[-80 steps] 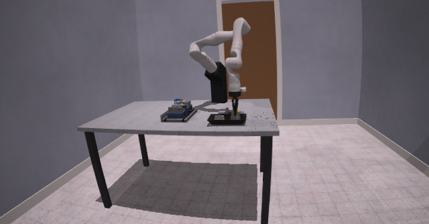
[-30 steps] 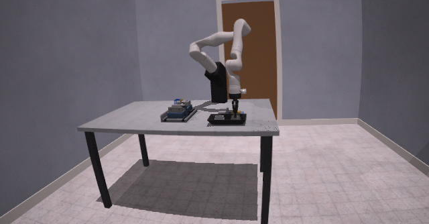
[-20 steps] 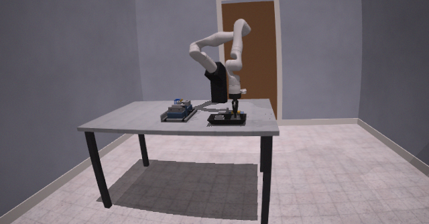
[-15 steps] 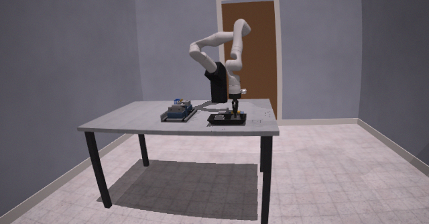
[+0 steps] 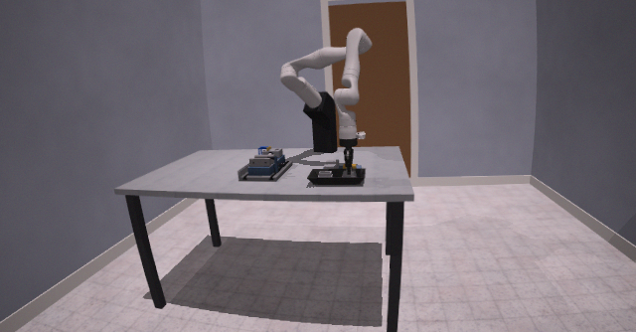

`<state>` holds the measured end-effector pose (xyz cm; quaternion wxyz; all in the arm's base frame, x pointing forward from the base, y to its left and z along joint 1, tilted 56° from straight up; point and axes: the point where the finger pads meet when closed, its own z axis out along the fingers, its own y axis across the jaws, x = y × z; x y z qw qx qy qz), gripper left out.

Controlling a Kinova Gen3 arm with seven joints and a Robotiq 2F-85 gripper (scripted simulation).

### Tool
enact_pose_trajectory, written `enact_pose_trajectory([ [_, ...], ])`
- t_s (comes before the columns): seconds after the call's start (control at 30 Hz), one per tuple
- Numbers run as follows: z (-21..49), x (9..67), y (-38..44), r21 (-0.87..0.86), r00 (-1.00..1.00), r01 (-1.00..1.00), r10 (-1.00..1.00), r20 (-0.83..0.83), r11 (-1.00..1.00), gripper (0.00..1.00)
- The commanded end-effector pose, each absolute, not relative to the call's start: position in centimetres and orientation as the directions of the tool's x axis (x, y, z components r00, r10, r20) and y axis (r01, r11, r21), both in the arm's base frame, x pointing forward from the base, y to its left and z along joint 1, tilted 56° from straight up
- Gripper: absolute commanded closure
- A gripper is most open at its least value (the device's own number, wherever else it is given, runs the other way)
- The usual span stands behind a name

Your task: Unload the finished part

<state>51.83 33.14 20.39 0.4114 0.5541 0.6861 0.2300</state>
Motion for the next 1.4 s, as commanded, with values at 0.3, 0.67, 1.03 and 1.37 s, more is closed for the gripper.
enact_pose_trajectory([
  [0.3, 20.45, 51.79, 33.22, 0.772, -0.049, 0.57, 0.95, -0.309, 0.28, 0.33],
  [0.67, 20.45, 51.79, 33.22, 0.772, -0.049, 0.57, 0.95, -0.309, 0.28, 0.33],
  [1.03, 20.45, 51.79, 33.22, 0.772, -0.049, 0.57, 0.95, -0.309, 0.28, 0.33],
  [1.37, 20.45, 51.79, 33.22, 0.772, -0.049, 0.57, 0.95, -0.309, 0.28, 0.33],
])
